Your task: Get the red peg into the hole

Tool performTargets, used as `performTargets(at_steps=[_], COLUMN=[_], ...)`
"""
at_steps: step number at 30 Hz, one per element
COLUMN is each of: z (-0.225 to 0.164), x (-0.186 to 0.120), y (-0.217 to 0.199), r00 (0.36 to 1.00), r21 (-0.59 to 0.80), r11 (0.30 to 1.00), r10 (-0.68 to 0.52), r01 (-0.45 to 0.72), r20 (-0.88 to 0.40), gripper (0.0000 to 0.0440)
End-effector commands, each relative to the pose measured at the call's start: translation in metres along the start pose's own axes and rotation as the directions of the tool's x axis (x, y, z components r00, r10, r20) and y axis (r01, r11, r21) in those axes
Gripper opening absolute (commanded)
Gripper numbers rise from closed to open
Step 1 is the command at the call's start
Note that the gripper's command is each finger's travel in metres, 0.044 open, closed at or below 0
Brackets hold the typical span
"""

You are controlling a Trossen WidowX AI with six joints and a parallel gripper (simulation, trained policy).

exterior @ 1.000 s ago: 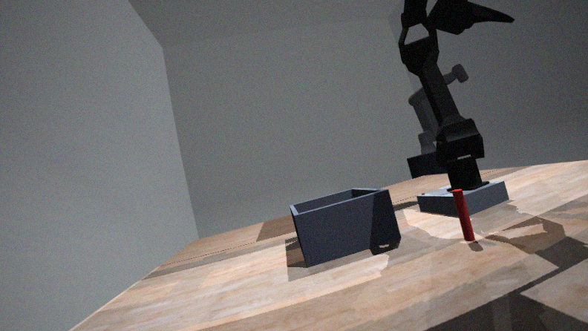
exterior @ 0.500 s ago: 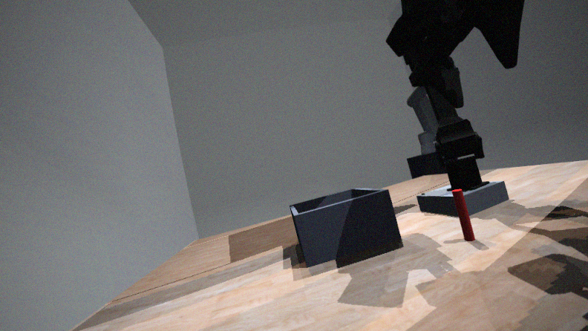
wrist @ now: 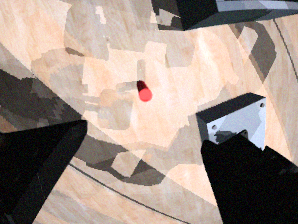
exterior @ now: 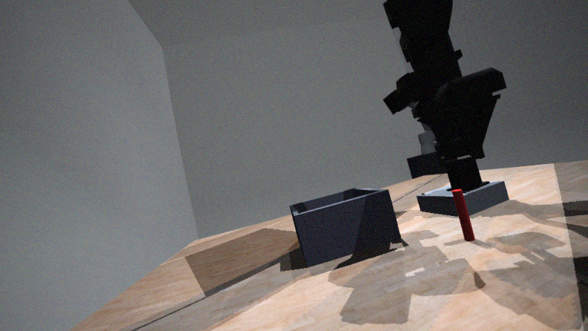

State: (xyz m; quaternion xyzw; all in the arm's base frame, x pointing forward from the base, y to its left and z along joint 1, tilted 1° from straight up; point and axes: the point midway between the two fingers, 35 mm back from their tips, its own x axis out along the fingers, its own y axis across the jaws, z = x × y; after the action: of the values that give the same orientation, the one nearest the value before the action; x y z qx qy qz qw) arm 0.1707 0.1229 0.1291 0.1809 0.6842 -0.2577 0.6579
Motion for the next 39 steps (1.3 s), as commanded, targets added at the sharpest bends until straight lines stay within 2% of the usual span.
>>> performTargets(at_steps=[1, 20, 23, 25, 31, 39], z=[0.004, 0.018, 0.02, 0.02, 0.019, 0.019], x=[0.018, 0.101, 0.111, 0.117, 0.131, 0.135], y=[-0.004, 0.001, 0.001, 0.0, -0.003, -0.01], r00=[0.999, 0.992, 0.991, 0.991, 0.989, 0.983], r21=[0.042, 0.099, 0.096, 0.094, 0.095, 0.109], r11=[0.998, 0.992, 0.992, 0.992, 0.99, 0.982], r10=[-0.044, -0.083, -0.086, -0.091, -0.115, -0.165], r01=[0.044, 0.074, 0.076, 0.082, 0.106, 0.156], r20=[0.005, 0.09, 0.1, 0.102, 0.092, 0.075], gripper=[0.044, 0.044, 0.0428, 0.0392, 0.0235, 0.0031])
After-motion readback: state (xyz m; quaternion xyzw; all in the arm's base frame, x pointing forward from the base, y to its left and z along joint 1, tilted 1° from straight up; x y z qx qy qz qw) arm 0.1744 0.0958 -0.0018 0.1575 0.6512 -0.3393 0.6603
